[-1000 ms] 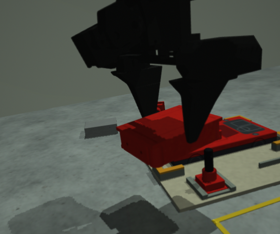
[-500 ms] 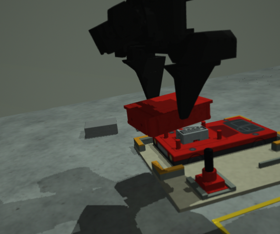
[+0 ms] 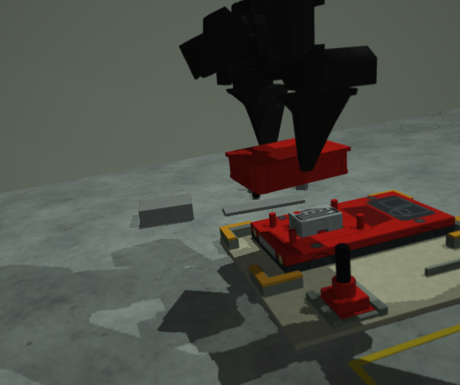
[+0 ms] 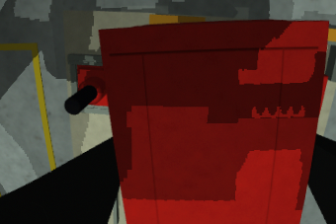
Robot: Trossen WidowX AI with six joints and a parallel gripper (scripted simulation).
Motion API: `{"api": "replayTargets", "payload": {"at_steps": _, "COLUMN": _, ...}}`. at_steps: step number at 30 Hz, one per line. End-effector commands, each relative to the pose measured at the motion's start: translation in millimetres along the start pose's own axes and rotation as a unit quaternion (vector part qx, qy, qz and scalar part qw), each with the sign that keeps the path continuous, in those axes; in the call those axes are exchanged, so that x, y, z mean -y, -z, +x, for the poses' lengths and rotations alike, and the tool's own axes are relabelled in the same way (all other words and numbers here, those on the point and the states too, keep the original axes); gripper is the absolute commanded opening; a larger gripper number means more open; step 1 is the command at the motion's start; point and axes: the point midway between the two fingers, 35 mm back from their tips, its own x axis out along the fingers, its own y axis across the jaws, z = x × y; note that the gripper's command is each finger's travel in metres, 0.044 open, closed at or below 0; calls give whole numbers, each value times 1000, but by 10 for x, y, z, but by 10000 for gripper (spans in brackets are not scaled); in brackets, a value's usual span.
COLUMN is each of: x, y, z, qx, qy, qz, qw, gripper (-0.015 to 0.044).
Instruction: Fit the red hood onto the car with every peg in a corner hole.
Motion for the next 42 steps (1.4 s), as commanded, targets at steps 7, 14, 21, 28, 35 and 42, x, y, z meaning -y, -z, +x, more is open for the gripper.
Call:
{"api": "replayTargets", "payload": {"at_steps": 7, "x": 292, "y": 343, "z": 36, "qx": -1, "qy": -6, "qz": 33, "qw": 999, "gripper": 0}}
{"api": "replayTargets", "payload": {"at_steps": 14, "x": 406, "y": 516, "z": 50, "qx": 1, "qy": -10, "qz": 50, "qw": 999, "gripper": 0}}
{"api": "replayTargets", "payload": {"at_steps": 21, "x": 394, "y": 492, "z": 99, "qx": 2, "qy": -10, "qz": 50, "qw": 999, "gripper": 0}}
{"api": "replayTargets", "payload": {"at_steps": 28, "x": 403, "y": 510, "z": 366, "qx": 2, "qy": -10, "qz": 50, "qw": 999, "gripper": 0}}
{"api": "replayTargets", "payload": {"at_steps": 35, "x": 393, "y": 534, "z": 551, "qx": 2, "qy": -11, "qz": 50, "qw": 999, "gripper": 0}}
{"api": "replayTargets", "payload": {"at_steps": 42, "x": 389, "y": 533, "z": 551, "qx": 2, "qy": -11, "qz": 50, "qw": 999, "gripper": 0}}
